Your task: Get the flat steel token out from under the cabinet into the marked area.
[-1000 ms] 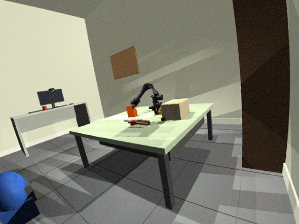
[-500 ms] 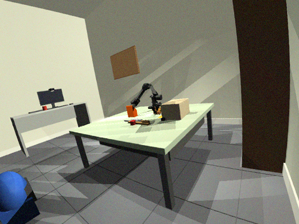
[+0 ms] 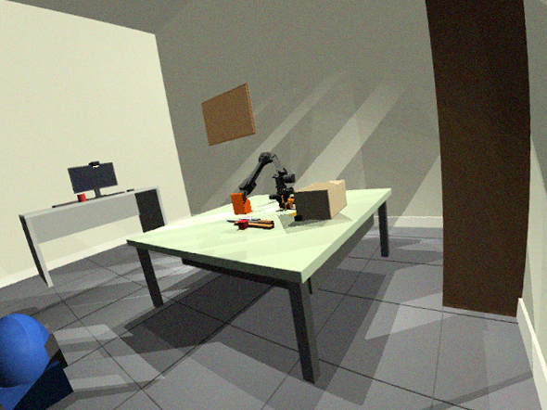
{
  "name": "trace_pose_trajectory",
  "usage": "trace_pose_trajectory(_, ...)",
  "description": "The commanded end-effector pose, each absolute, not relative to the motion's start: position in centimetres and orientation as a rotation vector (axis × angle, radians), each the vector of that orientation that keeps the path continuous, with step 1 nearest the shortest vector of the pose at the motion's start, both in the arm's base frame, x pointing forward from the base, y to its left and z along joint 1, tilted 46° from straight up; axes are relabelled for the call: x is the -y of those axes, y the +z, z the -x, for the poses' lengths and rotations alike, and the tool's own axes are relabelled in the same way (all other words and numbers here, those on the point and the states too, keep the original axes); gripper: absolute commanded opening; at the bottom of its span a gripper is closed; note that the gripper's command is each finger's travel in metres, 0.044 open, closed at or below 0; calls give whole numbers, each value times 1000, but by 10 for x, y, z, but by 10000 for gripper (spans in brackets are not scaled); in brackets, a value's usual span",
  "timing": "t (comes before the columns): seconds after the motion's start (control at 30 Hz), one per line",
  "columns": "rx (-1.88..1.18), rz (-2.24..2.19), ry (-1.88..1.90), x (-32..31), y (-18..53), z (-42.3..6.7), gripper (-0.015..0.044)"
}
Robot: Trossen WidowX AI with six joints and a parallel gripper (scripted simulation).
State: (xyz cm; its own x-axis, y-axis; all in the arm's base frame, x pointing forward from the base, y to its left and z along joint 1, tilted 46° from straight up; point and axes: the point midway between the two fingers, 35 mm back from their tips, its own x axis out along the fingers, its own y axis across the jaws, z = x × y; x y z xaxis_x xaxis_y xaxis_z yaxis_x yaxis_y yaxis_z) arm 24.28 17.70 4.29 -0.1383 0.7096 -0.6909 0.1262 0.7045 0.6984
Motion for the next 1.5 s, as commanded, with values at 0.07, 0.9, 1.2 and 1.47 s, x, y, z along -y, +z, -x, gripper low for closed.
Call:
trace_pose_trajectory(0.07,-1664,-685,577,-177,44,-233,0)
trace_pose_trajectory(0.9,-1666,-685,577,-179,51,-206,0)
trace_pose_trajectory(1.2,-1666,-686,577,-179,53,-196,0)
trace_pose_trajectory(1.47,-1664,-686,577,-179,55,-198,0)
